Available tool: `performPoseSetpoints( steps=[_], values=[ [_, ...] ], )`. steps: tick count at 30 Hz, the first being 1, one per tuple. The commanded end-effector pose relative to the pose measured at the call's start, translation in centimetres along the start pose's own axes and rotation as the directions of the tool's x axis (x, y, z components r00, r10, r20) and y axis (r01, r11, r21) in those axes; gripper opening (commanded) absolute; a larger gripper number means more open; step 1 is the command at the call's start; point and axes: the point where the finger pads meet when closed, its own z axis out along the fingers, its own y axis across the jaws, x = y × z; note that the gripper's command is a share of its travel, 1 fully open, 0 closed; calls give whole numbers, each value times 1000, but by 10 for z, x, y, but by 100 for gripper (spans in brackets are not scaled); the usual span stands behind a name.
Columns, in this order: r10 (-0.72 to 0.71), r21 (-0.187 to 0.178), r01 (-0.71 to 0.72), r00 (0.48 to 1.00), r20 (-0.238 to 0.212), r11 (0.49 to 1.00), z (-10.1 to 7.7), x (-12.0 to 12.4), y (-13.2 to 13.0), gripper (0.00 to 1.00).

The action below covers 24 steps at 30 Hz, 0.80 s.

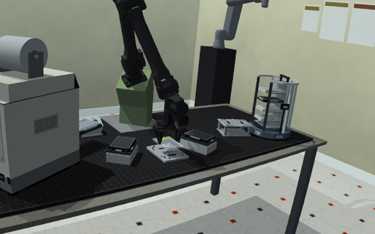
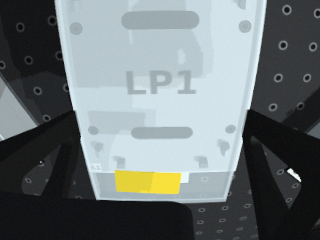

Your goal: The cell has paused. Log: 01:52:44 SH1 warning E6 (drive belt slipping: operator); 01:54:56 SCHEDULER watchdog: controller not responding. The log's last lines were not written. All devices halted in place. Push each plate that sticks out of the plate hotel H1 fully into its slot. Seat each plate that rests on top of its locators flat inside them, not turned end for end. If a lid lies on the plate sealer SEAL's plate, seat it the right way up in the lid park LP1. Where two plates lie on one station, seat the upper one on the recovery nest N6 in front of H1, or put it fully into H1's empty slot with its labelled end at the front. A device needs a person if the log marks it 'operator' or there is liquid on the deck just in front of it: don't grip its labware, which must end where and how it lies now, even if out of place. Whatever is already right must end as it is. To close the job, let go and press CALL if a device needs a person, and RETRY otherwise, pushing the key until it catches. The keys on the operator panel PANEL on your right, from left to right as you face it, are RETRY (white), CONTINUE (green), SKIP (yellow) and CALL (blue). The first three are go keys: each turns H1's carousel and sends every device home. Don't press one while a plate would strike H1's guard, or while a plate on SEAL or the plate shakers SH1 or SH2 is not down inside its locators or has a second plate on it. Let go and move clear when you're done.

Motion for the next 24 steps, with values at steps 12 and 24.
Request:
performPoseSetpoints(
  steps=[12,24],
  values=[
    [-5,2,5,1000,12,1000,7,-12,-2,84],
    [-5,2,5,1000,9,1000,7,-12,-2,84]
  ],
)
